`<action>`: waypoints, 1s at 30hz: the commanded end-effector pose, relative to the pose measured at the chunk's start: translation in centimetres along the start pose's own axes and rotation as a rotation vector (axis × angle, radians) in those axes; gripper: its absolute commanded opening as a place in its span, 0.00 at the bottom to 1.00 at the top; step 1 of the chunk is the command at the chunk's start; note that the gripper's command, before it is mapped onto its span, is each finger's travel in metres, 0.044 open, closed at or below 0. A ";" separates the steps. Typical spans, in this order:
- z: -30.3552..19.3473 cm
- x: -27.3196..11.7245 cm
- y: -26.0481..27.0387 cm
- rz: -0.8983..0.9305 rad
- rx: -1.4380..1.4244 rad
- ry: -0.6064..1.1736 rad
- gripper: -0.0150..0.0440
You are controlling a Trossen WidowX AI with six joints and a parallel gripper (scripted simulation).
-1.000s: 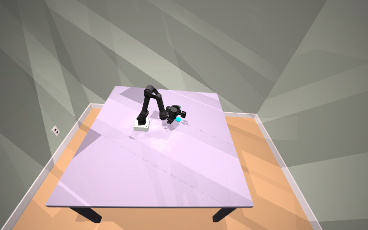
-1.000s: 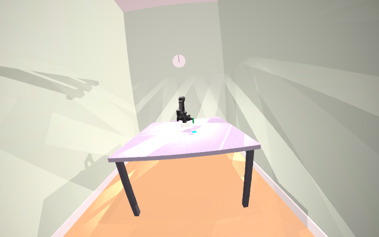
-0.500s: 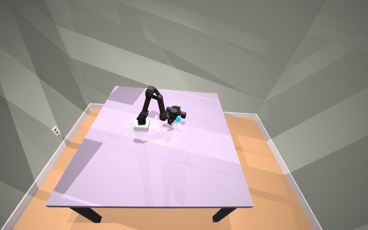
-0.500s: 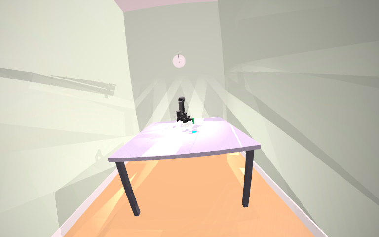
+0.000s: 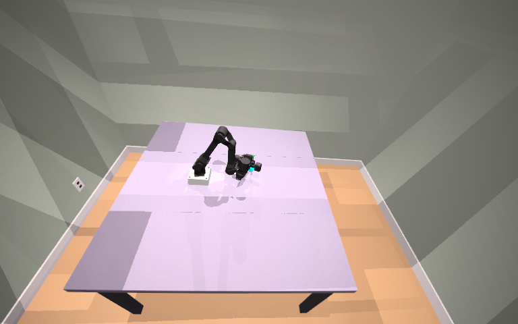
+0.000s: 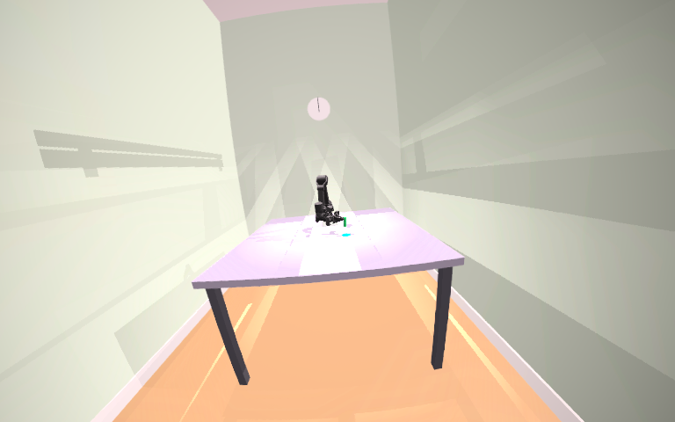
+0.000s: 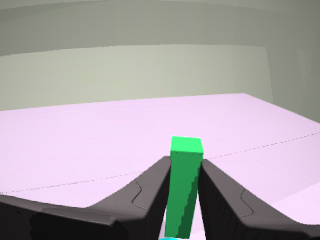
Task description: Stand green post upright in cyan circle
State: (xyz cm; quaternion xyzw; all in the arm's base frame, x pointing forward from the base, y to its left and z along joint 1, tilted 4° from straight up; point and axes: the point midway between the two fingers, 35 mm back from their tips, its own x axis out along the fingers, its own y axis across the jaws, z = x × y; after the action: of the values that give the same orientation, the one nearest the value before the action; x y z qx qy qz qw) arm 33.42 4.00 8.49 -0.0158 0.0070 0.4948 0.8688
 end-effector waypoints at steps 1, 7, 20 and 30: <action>-1.4 0.1 0.0 -0.003 -0.004 0.003 0.29; -3.0 0.2 0.2 -0.002 -0.011 0.004 0.29; -5.8 0.7 0.3 0.002 -0.015 0.017 0.29; -5.8 0.7 0.3 0.002 -0.015 0.017 0.29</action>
State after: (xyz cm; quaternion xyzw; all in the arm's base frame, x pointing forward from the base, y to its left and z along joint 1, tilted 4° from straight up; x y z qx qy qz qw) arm 33.48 4.53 2.78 -0.0244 0.0115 0.4973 0.8671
